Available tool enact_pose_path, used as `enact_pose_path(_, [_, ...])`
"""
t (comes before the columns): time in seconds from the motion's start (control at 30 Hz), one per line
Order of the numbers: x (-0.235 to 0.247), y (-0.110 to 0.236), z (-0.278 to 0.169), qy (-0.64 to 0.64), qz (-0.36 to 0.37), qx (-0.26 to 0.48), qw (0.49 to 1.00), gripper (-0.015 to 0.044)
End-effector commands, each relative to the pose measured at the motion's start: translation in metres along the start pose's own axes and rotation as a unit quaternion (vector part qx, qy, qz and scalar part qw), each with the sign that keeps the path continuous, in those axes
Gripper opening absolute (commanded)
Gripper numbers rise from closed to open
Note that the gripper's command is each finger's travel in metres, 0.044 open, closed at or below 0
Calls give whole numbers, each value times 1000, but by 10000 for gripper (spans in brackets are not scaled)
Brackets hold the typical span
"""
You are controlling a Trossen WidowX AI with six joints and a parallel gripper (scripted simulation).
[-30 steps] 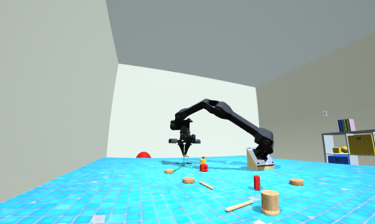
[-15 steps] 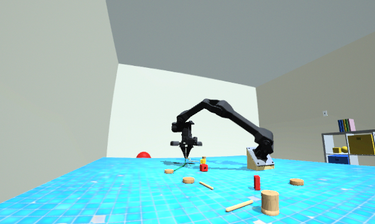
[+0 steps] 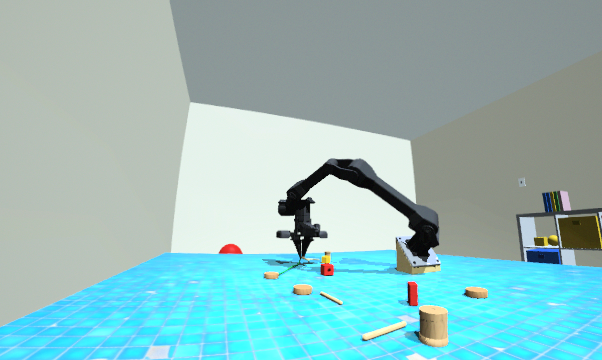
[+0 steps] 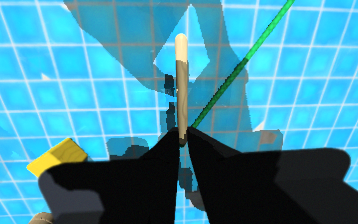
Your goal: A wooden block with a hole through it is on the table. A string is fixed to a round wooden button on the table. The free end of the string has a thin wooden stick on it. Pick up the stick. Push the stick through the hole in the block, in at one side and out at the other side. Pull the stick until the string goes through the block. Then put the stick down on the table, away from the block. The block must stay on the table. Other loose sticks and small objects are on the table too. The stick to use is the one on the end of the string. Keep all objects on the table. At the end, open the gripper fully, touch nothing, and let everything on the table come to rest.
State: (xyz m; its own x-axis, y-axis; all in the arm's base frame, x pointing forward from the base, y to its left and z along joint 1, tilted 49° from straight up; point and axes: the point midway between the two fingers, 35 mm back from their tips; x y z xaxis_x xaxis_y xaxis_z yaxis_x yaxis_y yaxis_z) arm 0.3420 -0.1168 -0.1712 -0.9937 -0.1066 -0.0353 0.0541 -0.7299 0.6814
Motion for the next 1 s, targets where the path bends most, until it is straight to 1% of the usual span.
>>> enact_pose_path(0.0, [4,-5,3,-4,0,-3,1000,0])
enact_pose_path(0.37, [13,-14,8,-4,0,-5,1000,0])
enact_pose_path(0.97, [12,-13,24,-5,0,-3,1000,0])
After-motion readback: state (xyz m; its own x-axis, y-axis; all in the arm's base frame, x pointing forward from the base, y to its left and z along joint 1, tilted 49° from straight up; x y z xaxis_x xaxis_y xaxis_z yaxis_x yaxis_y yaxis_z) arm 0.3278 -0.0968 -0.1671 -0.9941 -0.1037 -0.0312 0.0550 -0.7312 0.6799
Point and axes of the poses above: the point midway between the two fingers, 35 mm back from their tips, its own y axis back along the fingers, its own x axis across the jaws, z = x × y, and after that the axes turned 5 degrees about -y, right-handed
